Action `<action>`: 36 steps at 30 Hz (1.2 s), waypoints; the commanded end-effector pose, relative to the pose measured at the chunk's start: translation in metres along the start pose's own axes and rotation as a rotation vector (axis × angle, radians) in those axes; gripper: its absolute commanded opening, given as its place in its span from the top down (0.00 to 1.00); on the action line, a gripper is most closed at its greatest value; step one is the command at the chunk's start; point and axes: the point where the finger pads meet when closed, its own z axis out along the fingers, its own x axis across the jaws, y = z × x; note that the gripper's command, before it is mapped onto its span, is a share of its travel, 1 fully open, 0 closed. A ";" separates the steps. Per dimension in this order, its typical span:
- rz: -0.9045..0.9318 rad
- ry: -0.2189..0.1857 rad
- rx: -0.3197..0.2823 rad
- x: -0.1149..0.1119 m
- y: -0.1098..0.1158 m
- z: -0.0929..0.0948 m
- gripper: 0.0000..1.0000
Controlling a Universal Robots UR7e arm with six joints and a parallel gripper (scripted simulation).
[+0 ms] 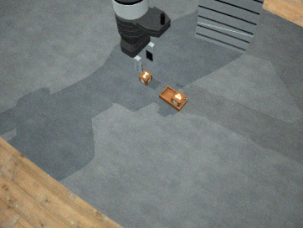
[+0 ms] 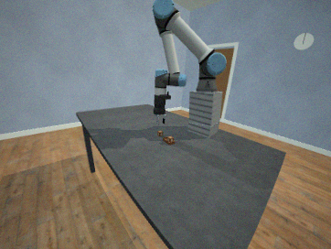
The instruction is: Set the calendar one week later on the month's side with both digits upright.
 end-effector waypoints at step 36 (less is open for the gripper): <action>-0.003 0.001 0.000 0.000 0.001 0.045 0.13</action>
